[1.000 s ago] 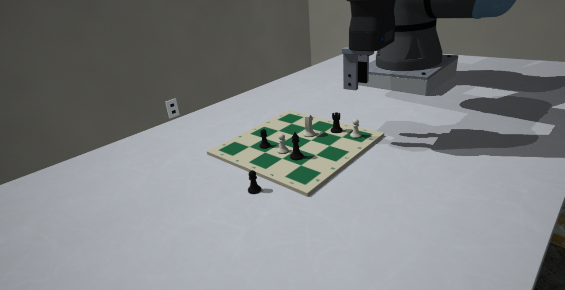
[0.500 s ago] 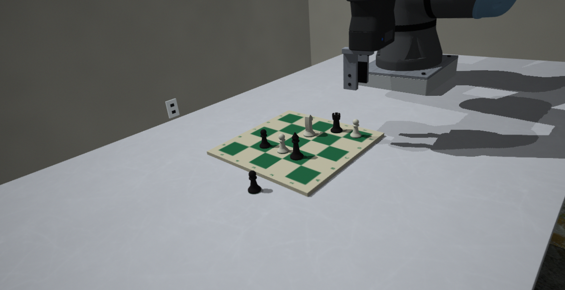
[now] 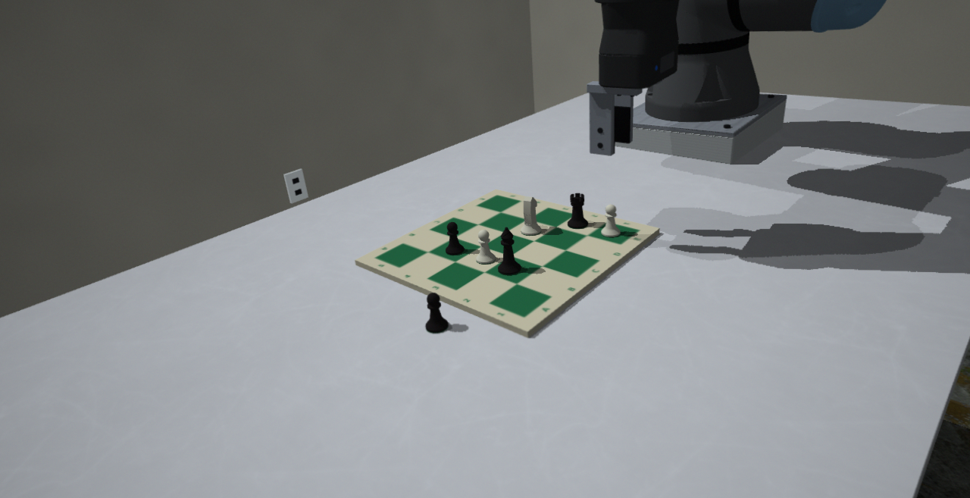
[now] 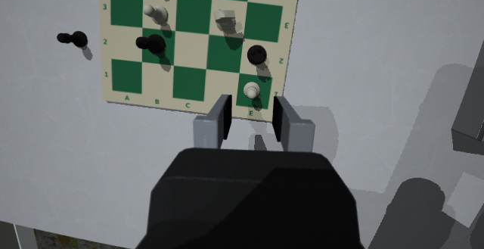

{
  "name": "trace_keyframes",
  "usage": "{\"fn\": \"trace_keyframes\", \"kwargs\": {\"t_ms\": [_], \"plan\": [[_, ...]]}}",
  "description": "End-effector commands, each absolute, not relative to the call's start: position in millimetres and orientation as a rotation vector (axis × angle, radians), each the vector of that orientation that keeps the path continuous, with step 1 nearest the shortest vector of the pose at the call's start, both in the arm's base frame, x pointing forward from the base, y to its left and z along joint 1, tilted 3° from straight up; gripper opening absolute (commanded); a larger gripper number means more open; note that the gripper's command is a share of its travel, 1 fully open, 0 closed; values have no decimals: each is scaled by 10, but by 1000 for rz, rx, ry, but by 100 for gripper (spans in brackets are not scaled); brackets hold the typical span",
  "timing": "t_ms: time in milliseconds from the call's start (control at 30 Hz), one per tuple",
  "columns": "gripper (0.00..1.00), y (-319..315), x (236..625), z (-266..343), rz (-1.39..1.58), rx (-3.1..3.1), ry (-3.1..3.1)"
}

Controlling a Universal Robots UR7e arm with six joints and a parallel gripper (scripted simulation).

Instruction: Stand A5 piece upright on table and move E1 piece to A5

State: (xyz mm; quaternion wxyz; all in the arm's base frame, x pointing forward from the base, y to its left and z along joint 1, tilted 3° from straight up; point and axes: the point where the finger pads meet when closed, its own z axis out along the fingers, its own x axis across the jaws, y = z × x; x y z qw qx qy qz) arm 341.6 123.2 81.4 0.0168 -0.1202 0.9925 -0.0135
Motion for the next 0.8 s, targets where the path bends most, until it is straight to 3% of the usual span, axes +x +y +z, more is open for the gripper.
{"fn": "trace_keyframes", "kwargs": {"t_ms": [0,767], "plan": [[68,1232,3420,797,-42,-373,3084],[68,1226,3429,556,-42,-373,3084]]}}
